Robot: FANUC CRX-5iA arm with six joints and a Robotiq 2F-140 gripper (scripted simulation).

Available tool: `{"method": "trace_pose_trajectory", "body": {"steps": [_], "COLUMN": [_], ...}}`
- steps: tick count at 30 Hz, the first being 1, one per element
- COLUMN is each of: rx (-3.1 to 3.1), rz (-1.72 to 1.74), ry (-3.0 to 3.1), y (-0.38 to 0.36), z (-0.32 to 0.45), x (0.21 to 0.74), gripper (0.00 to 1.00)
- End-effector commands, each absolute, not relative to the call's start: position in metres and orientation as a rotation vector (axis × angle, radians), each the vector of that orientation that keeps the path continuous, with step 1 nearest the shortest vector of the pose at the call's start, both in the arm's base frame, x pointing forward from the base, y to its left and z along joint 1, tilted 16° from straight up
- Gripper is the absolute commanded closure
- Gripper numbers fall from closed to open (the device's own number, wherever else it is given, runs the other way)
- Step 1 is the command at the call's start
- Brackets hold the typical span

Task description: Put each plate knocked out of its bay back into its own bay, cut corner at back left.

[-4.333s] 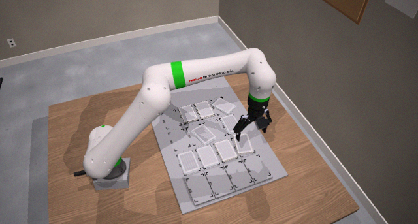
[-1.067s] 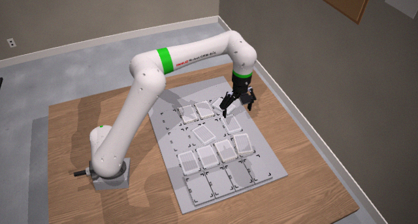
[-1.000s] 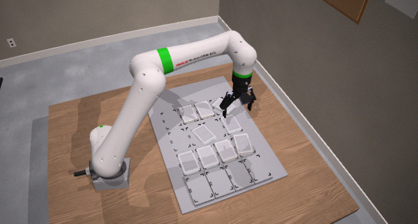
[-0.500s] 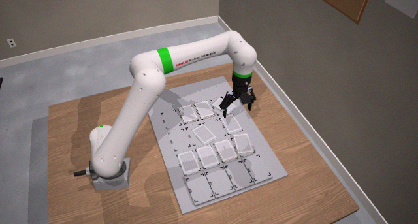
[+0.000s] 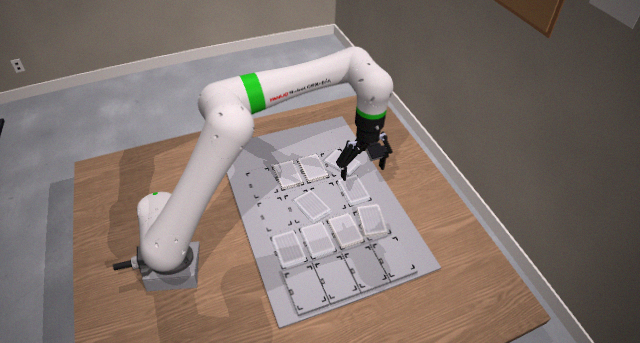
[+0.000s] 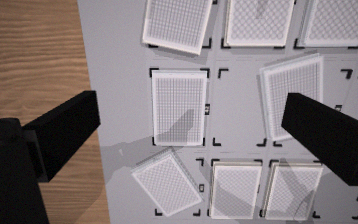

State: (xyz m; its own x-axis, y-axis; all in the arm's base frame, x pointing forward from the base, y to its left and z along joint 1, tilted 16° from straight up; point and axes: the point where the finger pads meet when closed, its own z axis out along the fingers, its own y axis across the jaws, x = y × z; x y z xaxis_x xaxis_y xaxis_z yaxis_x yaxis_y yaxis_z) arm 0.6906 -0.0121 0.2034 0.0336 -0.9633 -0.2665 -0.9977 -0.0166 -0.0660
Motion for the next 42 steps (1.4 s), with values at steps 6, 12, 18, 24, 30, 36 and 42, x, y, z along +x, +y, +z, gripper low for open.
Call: {"method": "trace_pose_trajectory", "body": {"steps": [6,12,18,24,30,36,42], "rx": [-2.074,-2.074,-2.074,-2.074,-2.074,-2.074,-2.074], "rz": [0.211,0.211,0.211,0.211,0.211,0.211,0.211], "ry": [2.022,2.022,2.022,2.022,2.022,2.022,2.022], "y": [-0.013,0.007,0.03,0.045,0.068,0.091,0.107], "z": [0.205,0.21,0.217,0.221,0.227,0.234,0.238], "x": [0.691,0.69,0.689,0.689,0.688,0.687,0.687], "gripper": [0.0,0.0,0.0,0.0,0.0,0.0,0.0]}}
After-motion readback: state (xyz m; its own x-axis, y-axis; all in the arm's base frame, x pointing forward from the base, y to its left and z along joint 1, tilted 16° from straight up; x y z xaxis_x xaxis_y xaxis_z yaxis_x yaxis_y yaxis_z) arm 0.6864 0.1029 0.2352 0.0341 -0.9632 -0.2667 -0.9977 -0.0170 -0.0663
